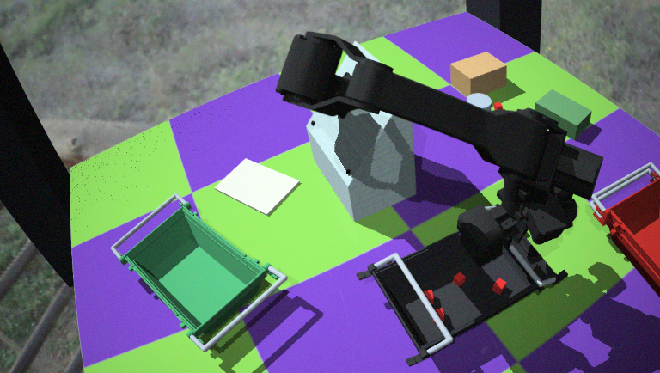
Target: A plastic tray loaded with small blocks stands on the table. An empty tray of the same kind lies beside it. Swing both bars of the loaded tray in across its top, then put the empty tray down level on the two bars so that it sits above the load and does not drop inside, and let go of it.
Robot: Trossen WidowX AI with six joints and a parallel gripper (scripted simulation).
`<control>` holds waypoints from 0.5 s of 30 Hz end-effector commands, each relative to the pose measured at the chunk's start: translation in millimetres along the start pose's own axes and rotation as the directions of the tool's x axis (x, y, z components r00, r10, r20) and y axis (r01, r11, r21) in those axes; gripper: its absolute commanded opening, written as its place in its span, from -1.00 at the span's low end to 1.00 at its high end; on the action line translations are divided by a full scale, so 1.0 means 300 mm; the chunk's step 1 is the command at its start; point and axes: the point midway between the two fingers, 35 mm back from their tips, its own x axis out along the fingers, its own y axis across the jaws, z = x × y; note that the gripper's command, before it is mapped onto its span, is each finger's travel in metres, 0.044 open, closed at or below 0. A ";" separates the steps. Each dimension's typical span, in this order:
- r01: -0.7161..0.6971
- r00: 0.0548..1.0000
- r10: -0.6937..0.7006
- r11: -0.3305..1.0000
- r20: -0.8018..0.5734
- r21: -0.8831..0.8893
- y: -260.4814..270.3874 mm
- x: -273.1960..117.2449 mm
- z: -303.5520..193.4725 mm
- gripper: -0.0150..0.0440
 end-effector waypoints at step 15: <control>-0.006 1.000 0.006 1.000 0.017 -0.003 0.015 -0.054 0.006 -0.21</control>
